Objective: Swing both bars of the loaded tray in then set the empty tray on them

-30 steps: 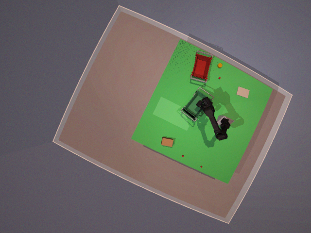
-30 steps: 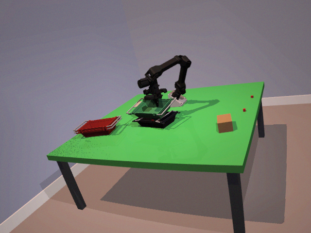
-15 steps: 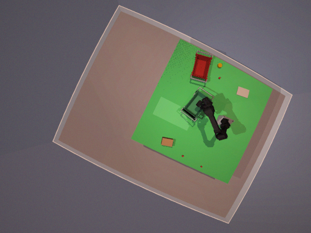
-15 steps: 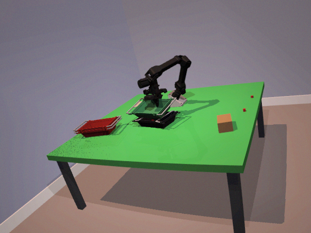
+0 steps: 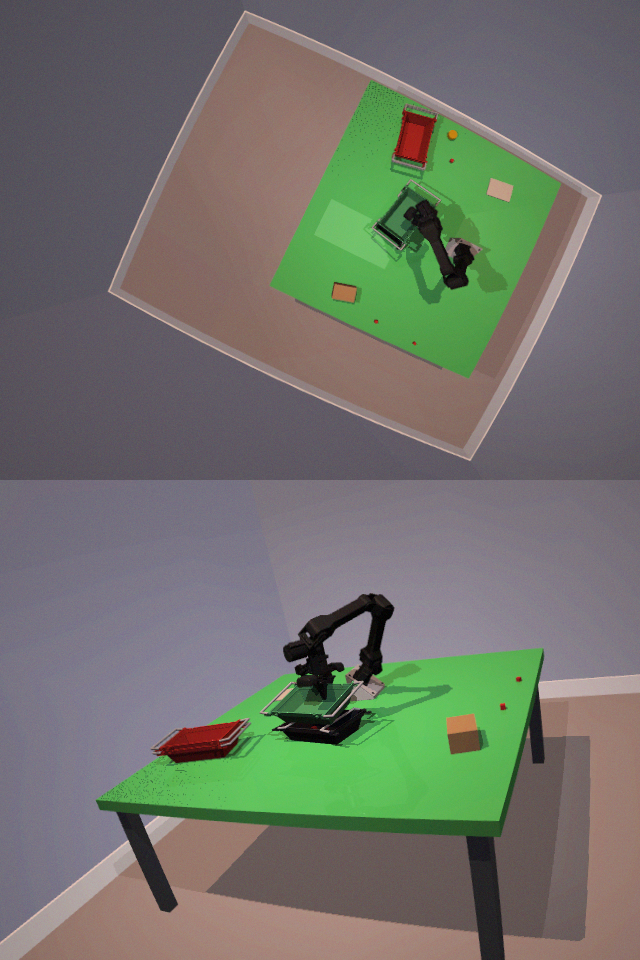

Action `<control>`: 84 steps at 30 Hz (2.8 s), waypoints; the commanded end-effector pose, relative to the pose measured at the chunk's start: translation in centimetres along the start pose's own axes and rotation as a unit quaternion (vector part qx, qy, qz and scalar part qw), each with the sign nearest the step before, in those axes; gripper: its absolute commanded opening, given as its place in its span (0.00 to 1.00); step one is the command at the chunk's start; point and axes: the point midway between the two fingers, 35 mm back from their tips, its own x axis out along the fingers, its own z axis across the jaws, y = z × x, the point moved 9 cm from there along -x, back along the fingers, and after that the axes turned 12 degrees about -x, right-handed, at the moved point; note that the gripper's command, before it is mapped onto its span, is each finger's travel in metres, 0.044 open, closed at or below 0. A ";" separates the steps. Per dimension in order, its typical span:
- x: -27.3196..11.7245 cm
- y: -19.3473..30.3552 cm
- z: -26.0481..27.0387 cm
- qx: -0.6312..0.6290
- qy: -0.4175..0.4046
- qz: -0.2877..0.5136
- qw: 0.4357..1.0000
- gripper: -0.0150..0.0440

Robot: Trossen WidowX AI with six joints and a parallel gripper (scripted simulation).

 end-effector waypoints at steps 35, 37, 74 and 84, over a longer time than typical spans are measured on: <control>1.4 0.6 -0.3 0.000 0.016 0.005 1.000 0.25; 1.4 0.6 -0.3 0.000 0.016 0.005 1.000 0.25; 2.1 0.8 -0.6 0.000 0.016 0.005 1.000 0.25; 2.1 0.8 -0.6 0.000 0.016 0.005 1.000 0.25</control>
